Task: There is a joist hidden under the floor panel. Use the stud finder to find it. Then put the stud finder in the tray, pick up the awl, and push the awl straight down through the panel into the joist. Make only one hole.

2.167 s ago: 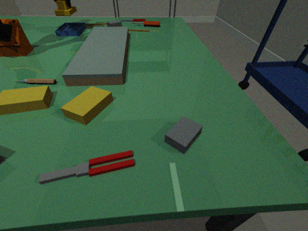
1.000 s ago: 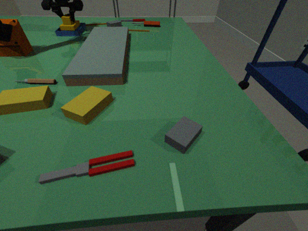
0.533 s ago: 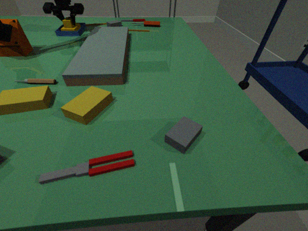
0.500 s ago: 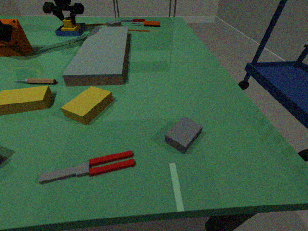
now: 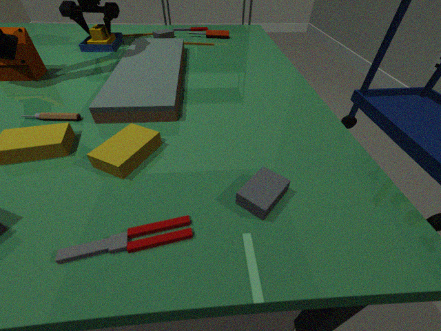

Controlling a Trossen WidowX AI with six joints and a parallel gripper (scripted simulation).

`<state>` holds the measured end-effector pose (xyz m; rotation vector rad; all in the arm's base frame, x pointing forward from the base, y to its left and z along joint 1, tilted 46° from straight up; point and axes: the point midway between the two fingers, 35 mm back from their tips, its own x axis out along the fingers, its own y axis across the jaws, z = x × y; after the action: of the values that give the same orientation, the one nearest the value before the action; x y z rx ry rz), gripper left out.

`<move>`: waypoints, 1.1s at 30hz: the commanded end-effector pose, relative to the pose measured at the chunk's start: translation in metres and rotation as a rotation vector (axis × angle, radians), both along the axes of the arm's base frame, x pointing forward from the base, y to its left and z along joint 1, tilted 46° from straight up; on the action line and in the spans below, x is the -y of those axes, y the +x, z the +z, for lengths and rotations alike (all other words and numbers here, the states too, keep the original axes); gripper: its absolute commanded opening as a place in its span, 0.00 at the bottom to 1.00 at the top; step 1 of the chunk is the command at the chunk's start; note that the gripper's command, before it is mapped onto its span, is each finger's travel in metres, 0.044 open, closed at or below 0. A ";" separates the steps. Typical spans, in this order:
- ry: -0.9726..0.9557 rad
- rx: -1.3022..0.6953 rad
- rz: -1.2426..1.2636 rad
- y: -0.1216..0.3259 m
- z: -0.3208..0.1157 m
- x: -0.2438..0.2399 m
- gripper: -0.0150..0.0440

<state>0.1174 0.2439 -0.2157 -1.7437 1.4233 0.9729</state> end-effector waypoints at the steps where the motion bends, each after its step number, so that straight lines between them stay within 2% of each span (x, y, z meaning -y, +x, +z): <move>1: 0.028 0.004 0.000 -0.005 0.027 -0.035 1.00; 4: 0.028 0.002 0.000 -0.013 0.059 -0.061 1.00; 8: 0.028 0.002 0.000 -0.014 0.062 -0.063 1.00; 10: 0.045 0.017 -0.004 -0.002 0.056 -0.055 1.00; 16: 0.122 0.129 -0.173 0.073 0.114 -0.033 1.00; 25: 0.168 0.314 -0.462 0.159 0.199 0.042 1.00; 33: 0.170 0.496 -0.721 0.198 0.269 0.138 1.00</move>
<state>0.3059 0.1520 0.0224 -1.1748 1.4066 0.3715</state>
